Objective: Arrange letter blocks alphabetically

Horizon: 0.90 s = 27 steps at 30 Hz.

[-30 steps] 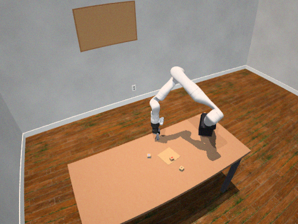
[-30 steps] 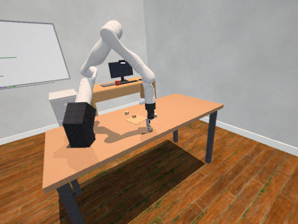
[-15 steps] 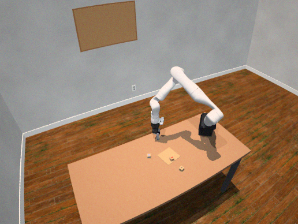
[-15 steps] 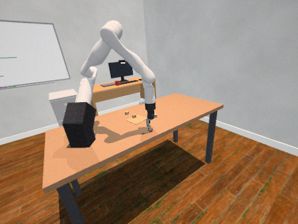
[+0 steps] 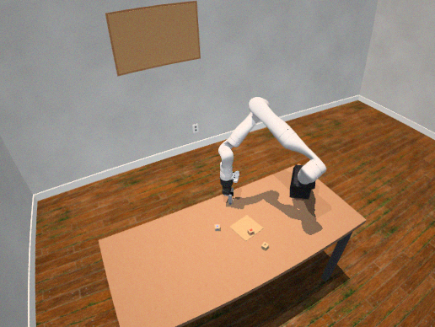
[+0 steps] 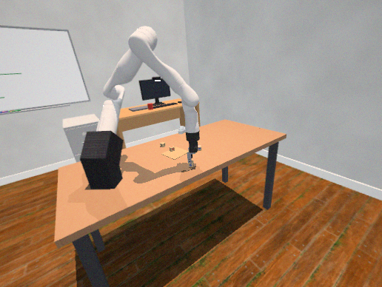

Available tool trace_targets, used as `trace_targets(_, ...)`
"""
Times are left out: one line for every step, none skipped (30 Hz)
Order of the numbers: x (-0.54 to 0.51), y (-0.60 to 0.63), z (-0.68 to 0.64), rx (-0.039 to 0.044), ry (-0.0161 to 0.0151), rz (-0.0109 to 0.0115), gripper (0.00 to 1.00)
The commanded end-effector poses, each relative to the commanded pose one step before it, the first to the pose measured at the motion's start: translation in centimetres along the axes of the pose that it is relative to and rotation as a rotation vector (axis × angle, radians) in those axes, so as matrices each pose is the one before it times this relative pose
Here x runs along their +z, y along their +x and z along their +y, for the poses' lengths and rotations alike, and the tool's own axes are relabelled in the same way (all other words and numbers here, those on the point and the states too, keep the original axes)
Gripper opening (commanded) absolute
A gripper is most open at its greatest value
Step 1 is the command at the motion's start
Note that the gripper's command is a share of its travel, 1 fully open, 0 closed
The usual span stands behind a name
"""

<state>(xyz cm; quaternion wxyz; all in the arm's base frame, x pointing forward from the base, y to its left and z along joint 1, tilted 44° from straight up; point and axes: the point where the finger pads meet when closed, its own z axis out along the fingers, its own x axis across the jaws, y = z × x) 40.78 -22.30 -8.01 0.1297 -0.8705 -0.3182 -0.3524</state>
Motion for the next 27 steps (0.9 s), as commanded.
trace_targets(0.062,-0.035,0.309,0.01144,-0.00591,0.00084,1.00)
trace_targets(0.000,0.000,0.000,0.00000,0.00000,0.00000,1.00)
trace_targets(0.000,0.000,0.000,0.00000,0.00000,0.00000,1.00)
trace_targets(0.000,0.000,0.001,0.00001,-0.00001,0.00000,1.00)
trace_targets(-0.001,0.001,0.006,0.00004,-0.00006,-0.00002,1.00)
trace_targets(-0.001,0.004,0.013,0.00007,-0.00012,-0.00004,1.00)
trace_targets(0.000,0.000,0.000,0.00000,0.00000,0.00000,1.00)
trace_targets(0.000,0.000,0.000,0.00000,0.00000,0.00000,1.00)
trace_targets(0.000,0.012,0.009,-0.00001,0.00002,0.00001,1.00)
trace_targets(-0.003,0.010,0.028,0.00014,-0.00022,-0.00007,1.00)
trace_targets(-0.002,0.015,0.028,0.00011,-0.00018,-0.00005,1.00)
trace_targets(0.006,0.028,0.015,-0.00014,0.00014,0.00000,1.00)
trace_targets(0.006,0.029,0.015,-0.00015,0.00015,0.00000,1.00)
trace_targets(0.003,0.025,0.016,-0.00007,0.00007,0.00000,1.00)
trace_targets(0.000,0.019,0.016,0.00001,-0.00001,0.00000,1.00)
trace_targets(-0.003,0.013,0.015,0.00007,-0.00007,0.00000,1.00)
trace_targets(-0.004,0.009,0.006,0.00006,-0.00001,0.00003,1.00)
trace_targets(-0.004,0.006,-0.003,0.00003,0.00005,0.00006,1.00)
trace_targets(0.001,0.006,-0.007,-0.00007,0.00014,0.00005,1.00)
trace_targets(0.001,0.003,-0.006,-0.00006,0.00011,0.00003,1.00)
trace_targets(0.000,0.001,-0.002,-0.00002,0.00003,0.00001,1.00)
trace_targets(0.000,0.000,0.000,0.00000,0.00000,0.00000,1.00)
trace_targets(0.000,0.000,0.000,0.00000,0.00000,0.00000,1.00)
trace_targets(0.000,0.000,0.000,0.00000,0.00000,0.00000,1.00)
trace_targets(0.000,0.000,0.000,0.00000,0.00000,0.00000,1.00)
trace_targets(0.000,0.000,0.000,0.00000,0.00000,0.00000,1.00)
trace_targets(0.000,0.000,0.000,0.00000,0.00000,0.00000,1.00)
